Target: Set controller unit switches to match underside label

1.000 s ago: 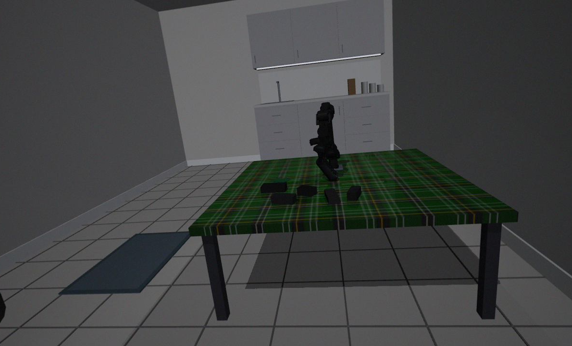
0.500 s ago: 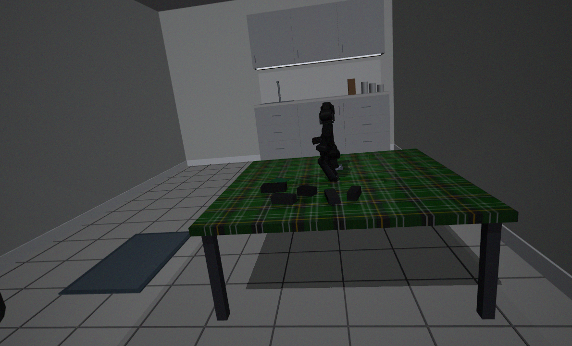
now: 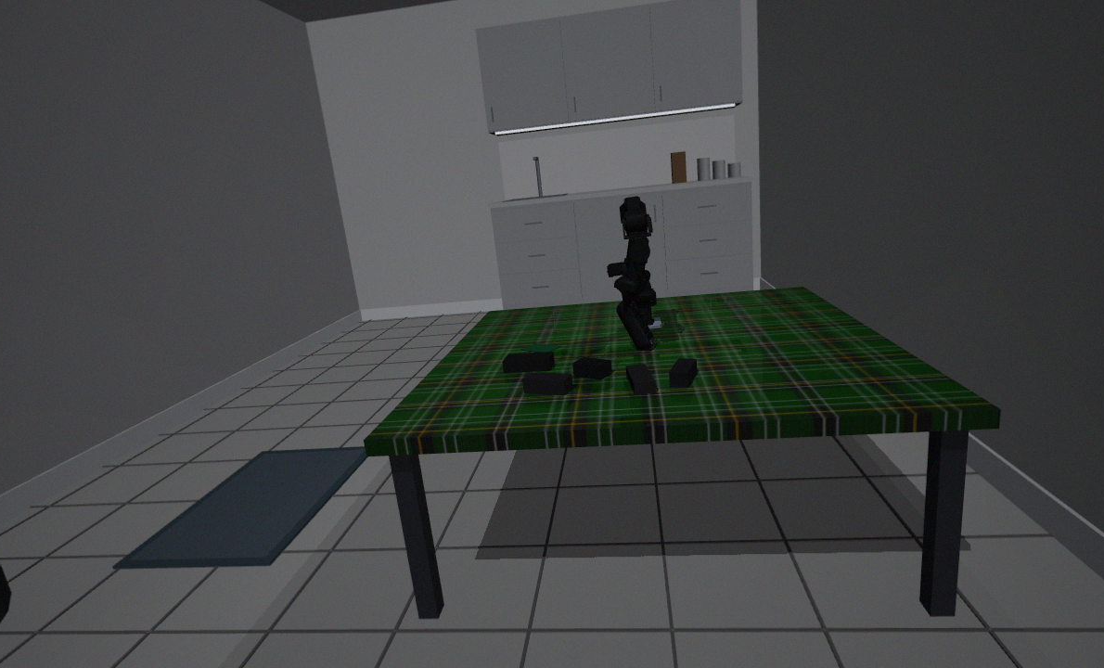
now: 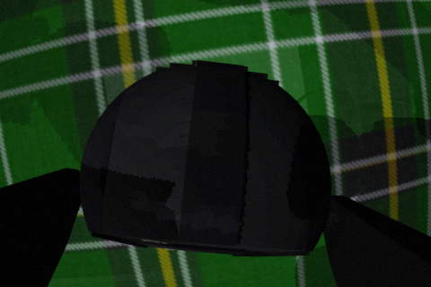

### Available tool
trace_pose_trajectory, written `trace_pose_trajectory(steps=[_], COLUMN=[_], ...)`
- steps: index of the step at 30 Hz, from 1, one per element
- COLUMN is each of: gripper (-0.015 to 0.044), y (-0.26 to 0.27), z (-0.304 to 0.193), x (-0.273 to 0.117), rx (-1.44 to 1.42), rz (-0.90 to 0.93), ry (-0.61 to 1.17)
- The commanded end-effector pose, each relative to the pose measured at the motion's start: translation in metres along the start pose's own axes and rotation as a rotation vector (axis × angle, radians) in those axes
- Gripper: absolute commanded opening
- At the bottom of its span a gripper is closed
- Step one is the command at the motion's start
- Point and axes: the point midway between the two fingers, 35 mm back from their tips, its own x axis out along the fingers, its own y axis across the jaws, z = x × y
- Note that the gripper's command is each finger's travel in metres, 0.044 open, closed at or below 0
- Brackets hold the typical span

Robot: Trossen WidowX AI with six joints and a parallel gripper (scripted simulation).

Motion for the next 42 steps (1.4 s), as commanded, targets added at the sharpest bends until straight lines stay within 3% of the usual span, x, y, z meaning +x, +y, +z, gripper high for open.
trace_pose_trajectory(steps=[1,42], gripper=[0.0336,0.0336], y=[0.001,0.001], z=[-0.006,-0.038], x=[-0.001,-0.012], rx=[0.002,0.002], rz=[-0.003,-0.003], ry=[-0.005,0.010])
